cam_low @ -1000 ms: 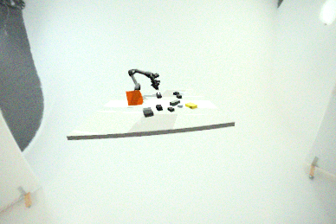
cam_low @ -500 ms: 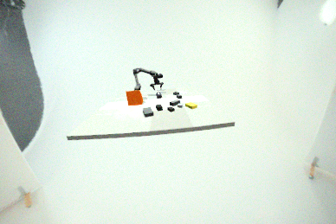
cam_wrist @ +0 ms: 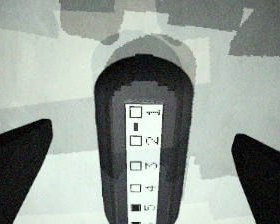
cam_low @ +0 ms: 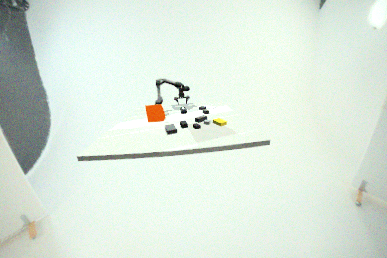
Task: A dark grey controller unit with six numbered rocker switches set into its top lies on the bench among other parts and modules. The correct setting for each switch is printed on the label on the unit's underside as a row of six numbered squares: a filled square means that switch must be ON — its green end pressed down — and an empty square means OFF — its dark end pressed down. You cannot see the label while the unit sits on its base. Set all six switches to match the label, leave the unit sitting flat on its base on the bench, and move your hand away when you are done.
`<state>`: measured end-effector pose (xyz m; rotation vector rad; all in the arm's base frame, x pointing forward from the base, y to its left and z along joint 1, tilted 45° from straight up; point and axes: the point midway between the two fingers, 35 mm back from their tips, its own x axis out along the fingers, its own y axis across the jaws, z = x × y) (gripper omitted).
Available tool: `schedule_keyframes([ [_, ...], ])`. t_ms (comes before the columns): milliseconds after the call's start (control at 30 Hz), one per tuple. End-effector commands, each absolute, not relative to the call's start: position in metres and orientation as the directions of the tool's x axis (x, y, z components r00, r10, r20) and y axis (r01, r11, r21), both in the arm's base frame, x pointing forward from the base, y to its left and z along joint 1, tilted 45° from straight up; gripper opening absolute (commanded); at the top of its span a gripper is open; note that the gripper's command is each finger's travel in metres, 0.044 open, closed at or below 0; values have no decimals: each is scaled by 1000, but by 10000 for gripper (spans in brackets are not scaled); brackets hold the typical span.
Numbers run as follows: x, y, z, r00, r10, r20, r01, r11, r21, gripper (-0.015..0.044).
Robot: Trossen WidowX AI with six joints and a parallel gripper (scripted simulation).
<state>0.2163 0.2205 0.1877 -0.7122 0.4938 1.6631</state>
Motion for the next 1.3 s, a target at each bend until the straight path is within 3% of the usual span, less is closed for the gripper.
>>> schedule_keyframes([
  [0,216,225,184,-118,716,-689,-973,-222,-64,440],
  [1167,209,264,150,-120,704,-700,-959,-264,-102,440],
  [1267,209,264,150,-120,704,-700,-959,-264,-102,361],
])
